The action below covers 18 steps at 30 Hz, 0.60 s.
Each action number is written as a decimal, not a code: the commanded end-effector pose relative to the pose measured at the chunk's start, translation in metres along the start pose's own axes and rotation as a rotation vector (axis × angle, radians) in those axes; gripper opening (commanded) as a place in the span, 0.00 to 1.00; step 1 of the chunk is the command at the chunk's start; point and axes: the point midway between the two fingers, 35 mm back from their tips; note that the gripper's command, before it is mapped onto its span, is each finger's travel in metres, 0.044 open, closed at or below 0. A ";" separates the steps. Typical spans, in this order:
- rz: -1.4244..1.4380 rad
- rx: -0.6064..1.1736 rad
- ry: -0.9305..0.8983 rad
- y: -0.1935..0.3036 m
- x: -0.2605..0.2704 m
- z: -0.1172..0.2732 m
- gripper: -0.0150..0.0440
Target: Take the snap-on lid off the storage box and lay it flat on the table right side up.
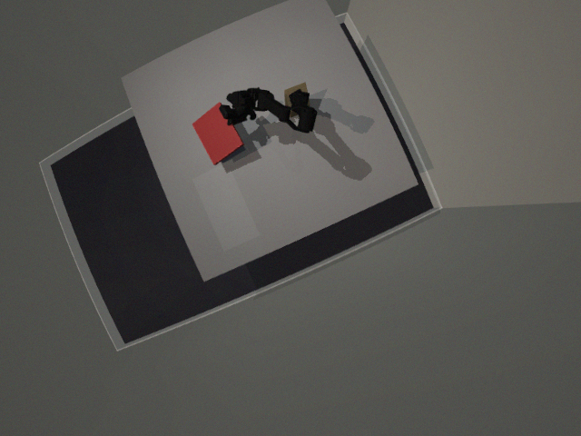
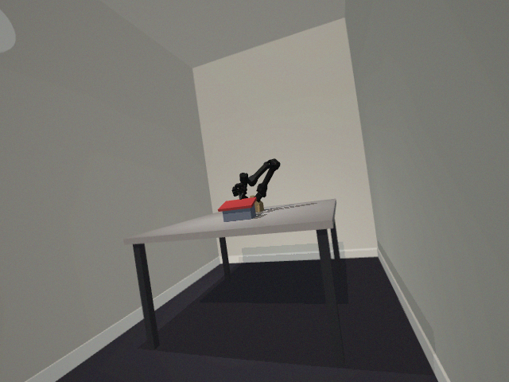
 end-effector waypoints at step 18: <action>0.006 0.000 -0.006 -0.006 0.031 0.012 0.25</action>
Point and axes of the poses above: the point midway between the two fingers, 35 mm back from their tips, its own z axis back along the fingers, its own x axis across the jaws, y = z × x, and after that the axes turned 11 degrees about z, right-handed
